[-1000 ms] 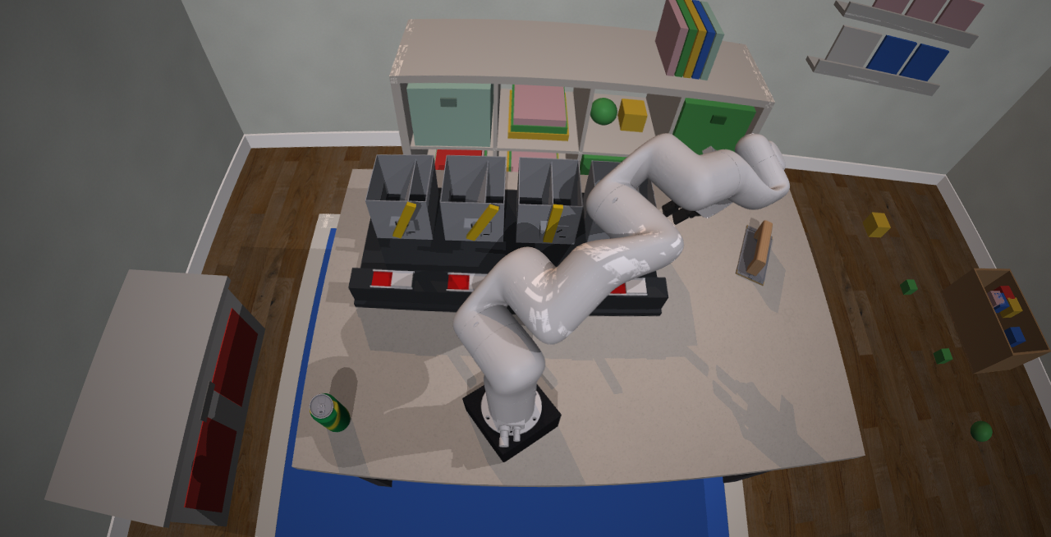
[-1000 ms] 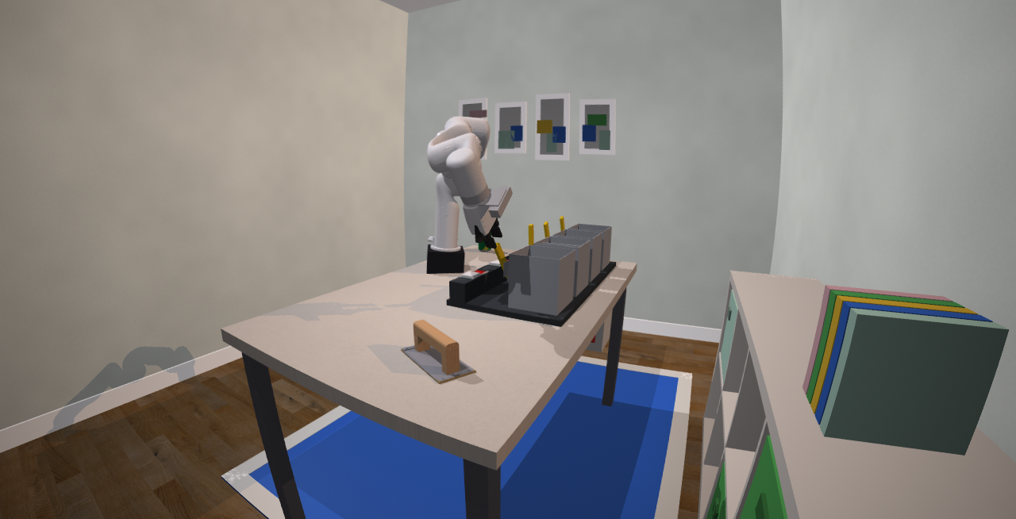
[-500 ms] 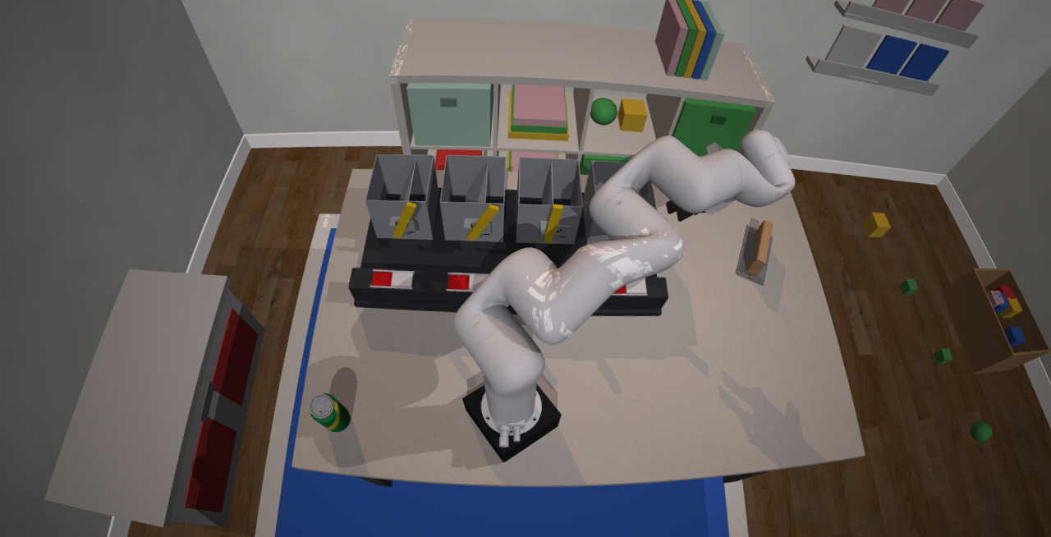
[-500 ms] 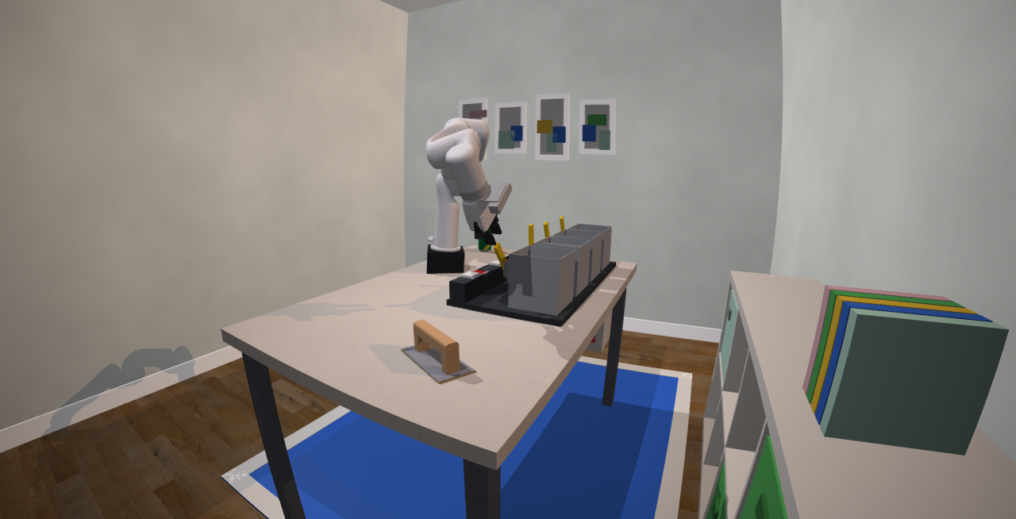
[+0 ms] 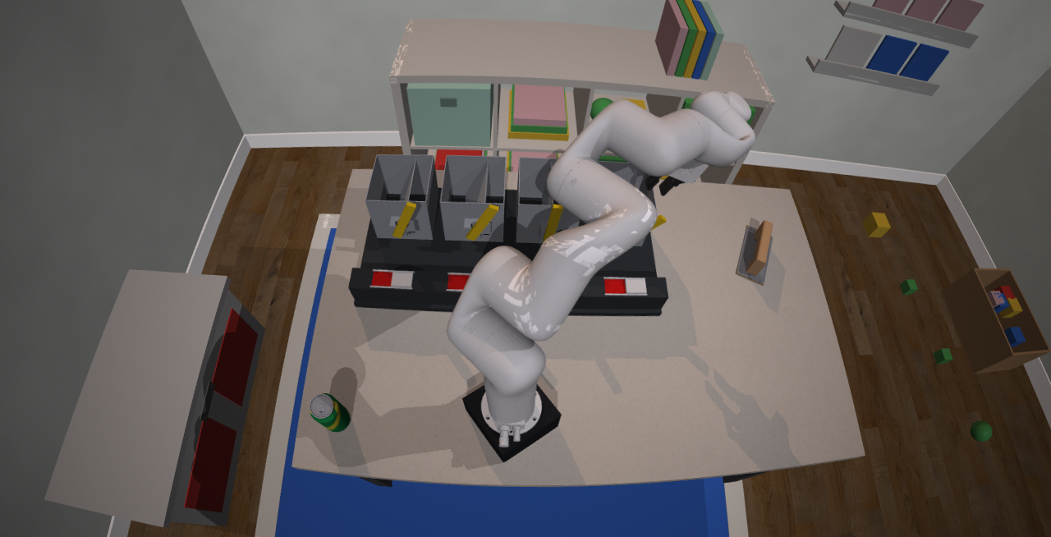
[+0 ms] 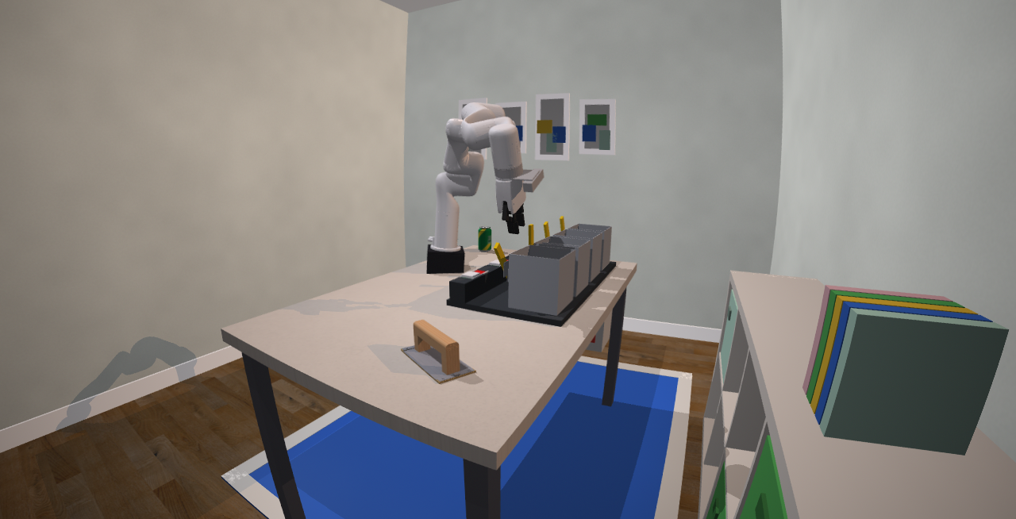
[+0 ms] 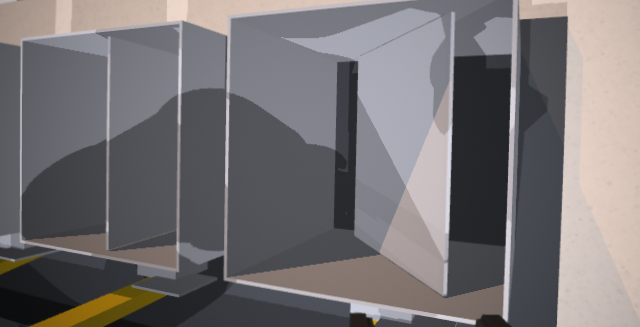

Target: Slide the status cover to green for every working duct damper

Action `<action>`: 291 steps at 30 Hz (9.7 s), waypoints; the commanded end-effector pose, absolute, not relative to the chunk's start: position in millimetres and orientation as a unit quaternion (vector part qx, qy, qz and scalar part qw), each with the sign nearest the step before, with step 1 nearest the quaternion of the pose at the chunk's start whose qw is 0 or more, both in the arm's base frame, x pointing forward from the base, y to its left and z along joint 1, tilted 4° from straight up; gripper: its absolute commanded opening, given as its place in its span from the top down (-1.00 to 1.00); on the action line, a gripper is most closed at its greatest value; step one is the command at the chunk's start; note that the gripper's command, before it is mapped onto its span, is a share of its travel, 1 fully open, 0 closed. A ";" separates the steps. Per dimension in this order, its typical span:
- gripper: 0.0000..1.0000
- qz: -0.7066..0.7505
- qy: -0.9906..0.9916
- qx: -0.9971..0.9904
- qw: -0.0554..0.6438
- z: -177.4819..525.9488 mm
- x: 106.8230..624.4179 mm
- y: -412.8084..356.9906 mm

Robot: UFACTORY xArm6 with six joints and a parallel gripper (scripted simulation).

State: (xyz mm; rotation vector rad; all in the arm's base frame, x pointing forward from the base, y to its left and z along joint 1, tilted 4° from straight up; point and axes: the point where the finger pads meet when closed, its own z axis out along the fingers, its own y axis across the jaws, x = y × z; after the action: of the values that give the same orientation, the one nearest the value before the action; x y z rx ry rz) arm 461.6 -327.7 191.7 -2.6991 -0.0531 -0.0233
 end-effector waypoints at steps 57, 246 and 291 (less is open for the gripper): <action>0.22 -0.033 -0.008 -0.999 0.021 232.1 523.6 -268.6; 0.22 -0.026 -0.006 -0.999 0.019 236.1 519.1 -83.9; 0.22 -0.026 -0.007 -0.998 0.060 207.7 409.9 -97.5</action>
State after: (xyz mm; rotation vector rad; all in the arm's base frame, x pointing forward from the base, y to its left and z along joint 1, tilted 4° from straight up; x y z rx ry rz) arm 442.3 -92.7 212.0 -3.0442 -0.0170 -0.0497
